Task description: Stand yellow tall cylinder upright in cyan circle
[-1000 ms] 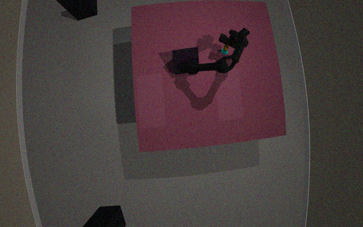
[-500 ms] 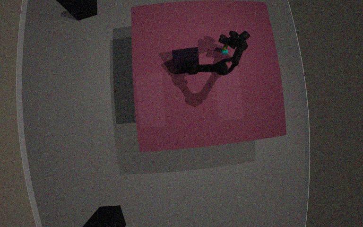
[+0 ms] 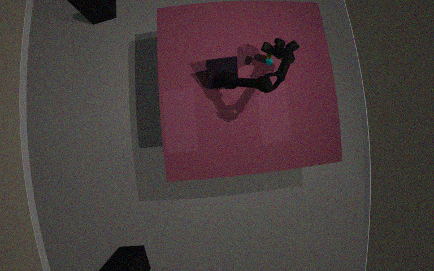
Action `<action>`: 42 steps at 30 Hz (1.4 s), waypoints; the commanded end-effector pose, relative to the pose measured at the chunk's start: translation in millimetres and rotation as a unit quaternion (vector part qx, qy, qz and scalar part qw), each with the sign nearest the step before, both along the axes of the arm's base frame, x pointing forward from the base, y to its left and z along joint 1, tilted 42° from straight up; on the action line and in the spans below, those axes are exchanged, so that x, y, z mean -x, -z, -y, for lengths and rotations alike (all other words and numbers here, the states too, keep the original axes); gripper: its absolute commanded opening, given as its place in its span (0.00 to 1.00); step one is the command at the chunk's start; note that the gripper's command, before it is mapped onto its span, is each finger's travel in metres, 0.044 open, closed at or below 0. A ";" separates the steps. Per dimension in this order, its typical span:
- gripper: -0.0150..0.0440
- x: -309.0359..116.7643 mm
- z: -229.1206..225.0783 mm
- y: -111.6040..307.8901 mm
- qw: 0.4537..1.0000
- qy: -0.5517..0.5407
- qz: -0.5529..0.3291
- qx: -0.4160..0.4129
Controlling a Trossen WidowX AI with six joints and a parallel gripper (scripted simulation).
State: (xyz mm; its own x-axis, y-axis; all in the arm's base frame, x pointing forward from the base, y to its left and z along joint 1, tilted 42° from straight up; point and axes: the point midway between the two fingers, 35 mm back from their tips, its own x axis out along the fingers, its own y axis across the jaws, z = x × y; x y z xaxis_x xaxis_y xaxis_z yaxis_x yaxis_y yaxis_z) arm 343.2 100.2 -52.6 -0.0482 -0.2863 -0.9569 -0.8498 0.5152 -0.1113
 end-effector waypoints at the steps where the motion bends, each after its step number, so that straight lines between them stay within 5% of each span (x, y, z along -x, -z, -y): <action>1: 0.43 -1.6 -1.1 -2.5 1.000 -0.001 0.008 -0.019; 42: 0.43 -4.2 2.3 3.0 0.985 -0.015 0.056 -0.164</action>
